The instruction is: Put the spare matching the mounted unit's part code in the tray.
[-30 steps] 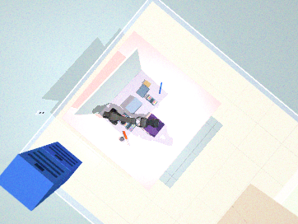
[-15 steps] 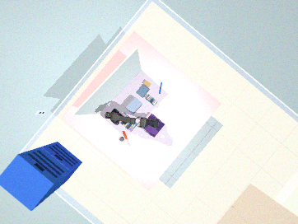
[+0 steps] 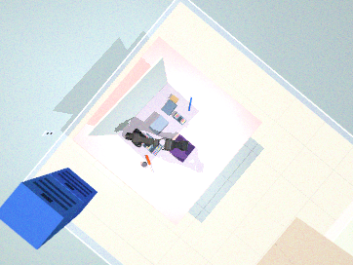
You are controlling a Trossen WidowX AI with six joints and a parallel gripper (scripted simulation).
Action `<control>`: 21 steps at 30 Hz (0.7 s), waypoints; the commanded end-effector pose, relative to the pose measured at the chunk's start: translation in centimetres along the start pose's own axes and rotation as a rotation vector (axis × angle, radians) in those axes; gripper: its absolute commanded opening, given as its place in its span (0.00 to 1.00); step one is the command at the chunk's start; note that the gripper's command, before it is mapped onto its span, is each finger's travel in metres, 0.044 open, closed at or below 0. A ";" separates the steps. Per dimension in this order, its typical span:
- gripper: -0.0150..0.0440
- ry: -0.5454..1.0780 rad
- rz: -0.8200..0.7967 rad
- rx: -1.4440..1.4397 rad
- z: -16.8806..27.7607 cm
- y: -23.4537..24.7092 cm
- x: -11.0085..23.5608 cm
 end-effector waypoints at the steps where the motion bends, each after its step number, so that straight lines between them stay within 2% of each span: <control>1: 0.76 0.002 -0.005 0.003 0.1 0.1 -0.8; 21: 0.76 0.002 -0.005 0.003 0.1 0.2 -4.1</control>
Point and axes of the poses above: the point midway between the two fingers, 35 mm back from their tips, its own x axis back along the fingers, its own y axis across the jaws, z = x × y, the point moved 1 cm from there along x, back along the fingers, and after that the axes turned 9 degrees about -x, right-handed, at the moved point
